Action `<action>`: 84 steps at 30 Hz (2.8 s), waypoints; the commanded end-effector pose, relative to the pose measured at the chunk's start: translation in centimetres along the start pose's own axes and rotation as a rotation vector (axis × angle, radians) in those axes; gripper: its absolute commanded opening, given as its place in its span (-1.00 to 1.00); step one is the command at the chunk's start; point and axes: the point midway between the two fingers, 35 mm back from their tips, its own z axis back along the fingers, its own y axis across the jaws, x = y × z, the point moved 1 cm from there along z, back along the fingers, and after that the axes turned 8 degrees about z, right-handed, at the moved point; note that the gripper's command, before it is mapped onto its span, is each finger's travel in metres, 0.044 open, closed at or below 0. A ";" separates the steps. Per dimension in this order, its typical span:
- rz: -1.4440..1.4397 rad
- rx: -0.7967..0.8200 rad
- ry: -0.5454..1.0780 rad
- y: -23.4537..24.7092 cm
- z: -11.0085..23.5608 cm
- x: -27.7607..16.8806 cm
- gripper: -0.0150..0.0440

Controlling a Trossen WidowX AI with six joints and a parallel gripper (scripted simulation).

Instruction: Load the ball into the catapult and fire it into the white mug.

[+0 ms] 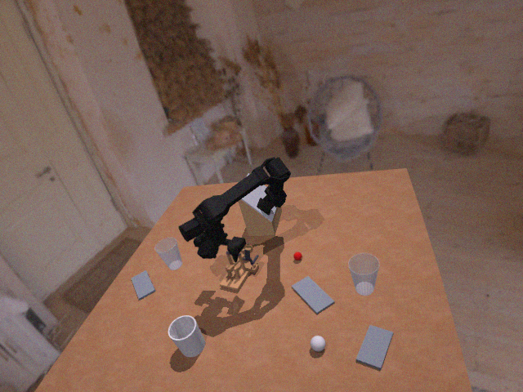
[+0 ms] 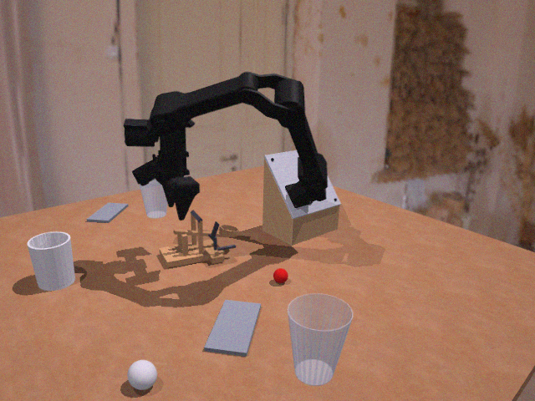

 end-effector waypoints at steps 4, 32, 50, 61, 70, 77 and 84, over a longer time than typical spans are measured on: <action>0.000 0.000 0.000 0.0 0.0 0.0 1.00; 0.003 0.004 -0.005 0.2 -5.4 -0.2 1.00; 0.004 0.007 -0.005 0.3 -8.3 -0.3 1.00; 0.009 0.002 -0.004 0.3 -8.4 -0.2 0.38; 0.009 0.002 -0.004 0.3 -8.4 -0.2 -0.09; 0.007 0.001 -0.003 0.2 -3.4 -0.3 -0.49; 0.004 0.002 -0.004 0.2 -3.9 -0.2 -0.49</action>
